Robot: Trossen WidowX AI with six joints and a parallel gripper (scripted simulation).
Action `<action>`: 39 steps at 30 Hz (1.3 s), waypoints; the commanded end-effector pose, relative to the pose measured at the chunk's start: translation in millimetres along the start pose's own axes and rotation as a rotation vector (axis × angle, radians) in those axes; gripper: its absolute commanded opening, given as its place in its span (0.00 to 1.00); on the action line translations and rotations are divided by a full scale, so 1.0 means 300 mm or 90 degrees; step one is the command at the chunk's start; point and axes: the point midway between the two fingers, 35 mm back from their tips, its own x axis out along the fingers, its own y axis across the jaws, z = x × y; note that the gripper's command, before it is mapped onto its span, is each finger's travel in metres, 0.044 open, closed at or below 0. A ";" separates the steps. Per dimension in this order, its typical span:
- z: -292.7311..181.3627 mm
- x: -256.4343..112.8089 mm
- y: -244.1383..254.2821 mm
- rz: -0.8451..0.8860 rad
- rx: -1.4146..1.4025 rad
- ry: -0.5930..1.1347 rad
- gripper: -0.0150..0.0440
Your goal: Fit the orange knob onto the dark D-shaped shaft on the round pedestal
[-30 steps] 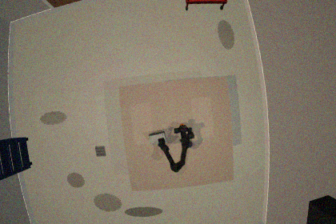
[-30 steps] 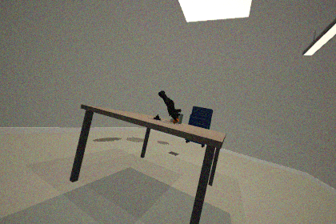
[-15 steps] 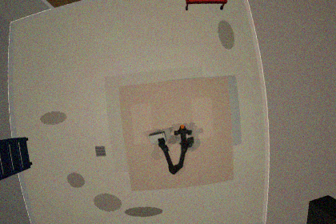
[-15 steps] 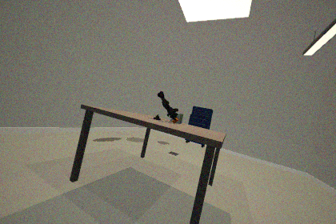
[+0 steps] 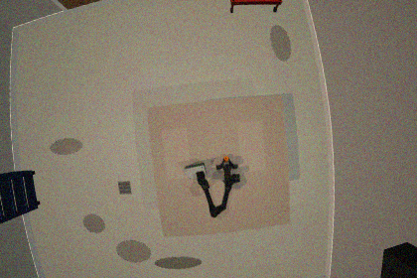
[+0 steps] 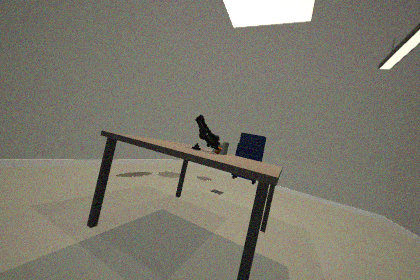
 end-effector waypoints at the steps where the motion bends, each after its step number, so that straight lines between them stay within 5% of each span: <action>1: -0.012 -0.010 0.004 0.001 -0.001 -0.045 0.56; 7: -0.008 -0.015 0.004 0.000 -0.001 -0.018 0.56; 10: -0.008 -0.010 0.002 0.000 -0.003 -0.028 0.69; 34: -0.008 -0.010 0.002 0.000 -0.003 -0.028 0.69; 39: -0.008 -0.010 0.002 0.000 -0.003 -0.028 0.92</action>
